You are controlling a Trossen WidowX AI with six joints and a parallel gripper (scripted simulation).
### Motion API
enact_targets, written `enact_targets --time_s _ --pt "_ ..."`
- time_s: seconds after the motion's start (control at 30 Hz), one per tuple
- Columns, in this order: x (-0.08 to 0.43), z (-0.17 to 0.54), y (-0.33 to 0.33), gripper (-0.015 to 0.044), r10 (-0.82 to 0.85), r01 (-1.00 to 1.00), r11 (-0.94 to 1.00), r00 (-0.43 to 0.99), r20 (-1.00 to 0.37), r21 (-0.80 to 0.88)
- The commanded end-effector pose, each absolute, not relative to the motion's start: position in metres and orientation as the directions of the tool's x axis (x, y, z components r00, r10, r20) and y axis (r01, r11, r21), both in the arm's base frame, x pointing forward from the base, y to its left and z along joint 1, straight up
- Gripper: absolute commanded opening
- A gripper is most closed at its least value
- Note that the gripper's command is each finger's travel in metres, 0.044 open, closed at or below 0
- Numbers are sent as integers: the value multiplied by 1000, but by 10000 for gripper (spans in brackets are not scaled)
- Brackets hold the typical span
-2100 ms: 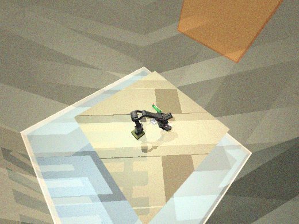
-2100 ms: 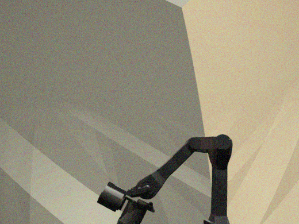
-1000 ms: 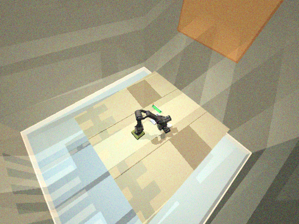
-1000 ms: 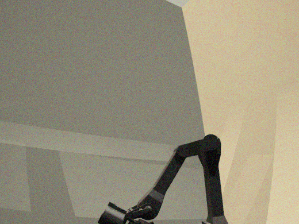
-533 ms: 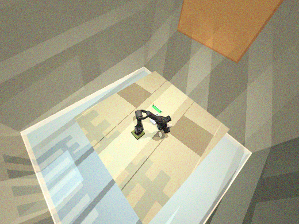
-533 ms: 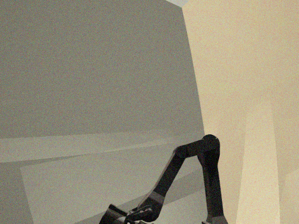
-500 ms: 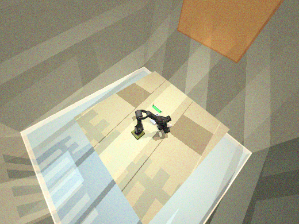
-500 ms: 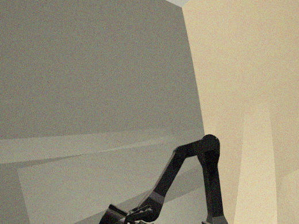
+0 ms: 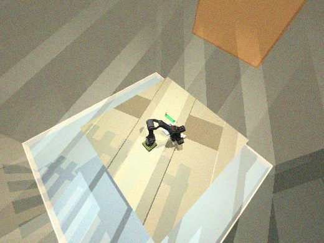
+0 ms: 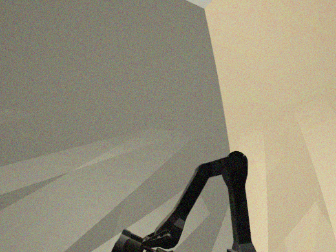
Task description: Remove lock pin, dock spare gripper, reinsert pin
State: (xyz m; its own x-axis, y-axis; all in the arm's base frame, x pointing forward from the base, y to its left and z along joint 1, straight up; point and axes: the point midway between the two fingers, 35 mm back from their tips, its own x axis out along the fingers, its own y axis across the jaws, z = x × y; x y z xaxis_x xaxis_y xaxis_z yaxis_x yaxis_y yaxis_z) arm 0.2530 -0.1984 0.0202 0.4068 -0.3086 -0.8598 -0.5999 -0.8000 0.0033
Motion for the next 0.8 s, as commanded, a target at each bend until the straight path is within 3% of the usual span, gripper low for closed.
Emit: enact_targets --time_s 0.0,0.77 --pt "258 36 -202 0 -315 -603 -798 415 -854 2" --pt "253 138 -198 0 -315 -603 -798 415 -854 2"
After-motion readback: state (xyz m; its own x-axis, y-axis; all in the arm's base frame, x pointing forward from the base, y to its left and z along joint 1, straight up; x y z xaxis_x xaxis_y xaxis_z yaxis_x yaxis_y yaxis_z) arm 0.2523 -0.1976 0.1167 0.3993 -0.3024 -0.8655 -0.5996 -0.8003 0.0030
